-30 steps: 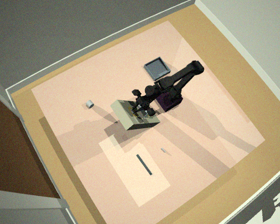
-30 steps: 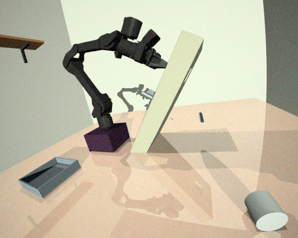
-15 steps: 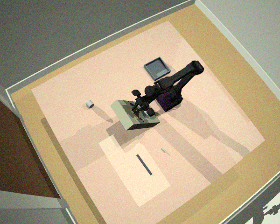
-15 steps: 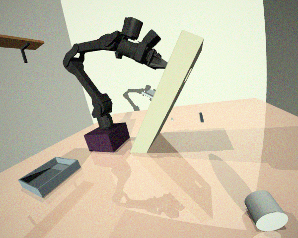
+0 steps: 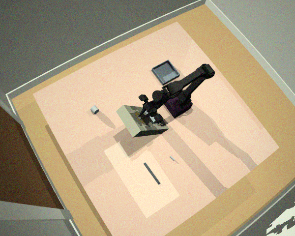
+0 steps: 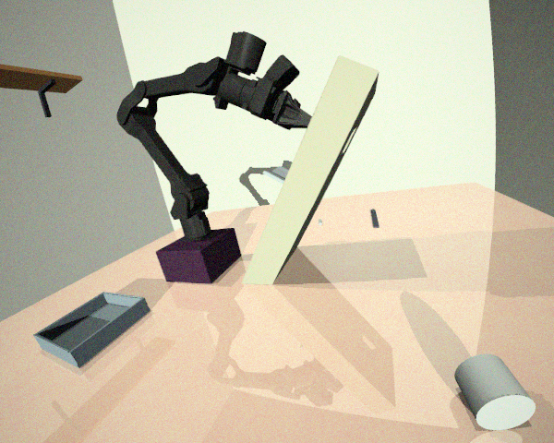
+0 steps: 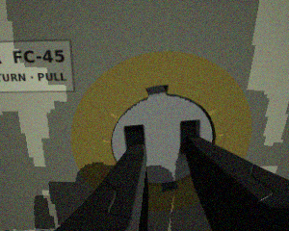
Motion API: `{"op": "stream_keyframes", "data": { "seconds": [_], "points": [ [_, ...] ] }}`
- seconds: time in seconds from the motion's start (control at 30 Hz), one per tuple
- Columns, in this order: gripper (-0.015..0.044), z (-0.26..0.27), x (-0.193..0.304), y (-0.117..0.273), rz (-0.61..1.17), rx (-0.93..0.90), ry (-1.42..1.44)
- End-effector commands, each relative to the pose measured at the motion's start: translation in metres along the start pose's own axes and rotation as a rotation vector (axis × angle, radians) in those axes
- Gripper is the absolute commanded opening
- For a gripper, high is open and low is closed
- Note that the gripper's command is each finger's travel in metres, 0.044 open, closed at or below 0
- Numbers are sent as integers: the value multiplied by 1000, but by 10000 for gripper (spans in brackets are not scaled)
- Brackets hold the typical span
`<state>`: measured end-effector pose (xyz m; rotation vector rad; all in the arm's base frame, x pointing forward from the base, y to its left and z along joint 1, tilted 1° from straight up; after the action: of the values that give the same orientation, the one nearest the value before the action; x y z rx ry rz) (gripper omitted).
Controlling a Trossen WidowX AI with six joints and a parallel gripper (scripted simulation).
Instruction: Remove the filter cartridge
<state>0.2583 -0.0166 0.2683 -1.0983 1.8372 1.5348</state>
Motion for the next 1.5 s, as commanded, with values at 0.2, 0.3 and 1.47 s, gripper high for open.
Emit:
{"op": "stream_keyframes", "data": {
  "seconds": [0.2,0.3,1.47],
  "points": [
    [89,0,0,-4,2,0,0],
    [89,0,0,-5,2,0,0],
    [89,0,0,-14,2,1,0]
  ]
}}
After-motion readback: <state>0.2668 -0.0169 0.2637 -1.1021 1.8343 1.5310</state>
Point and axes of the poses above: the point midway between the two fingers, 35 mm back from their tips, its own y axis back along the fingers, its own z axis across the jaws, x = y × z, the point moved 8 cm from there along y, back along the fingers, and after that the axes turned 12 degrees about y, right-handed, at the moved point
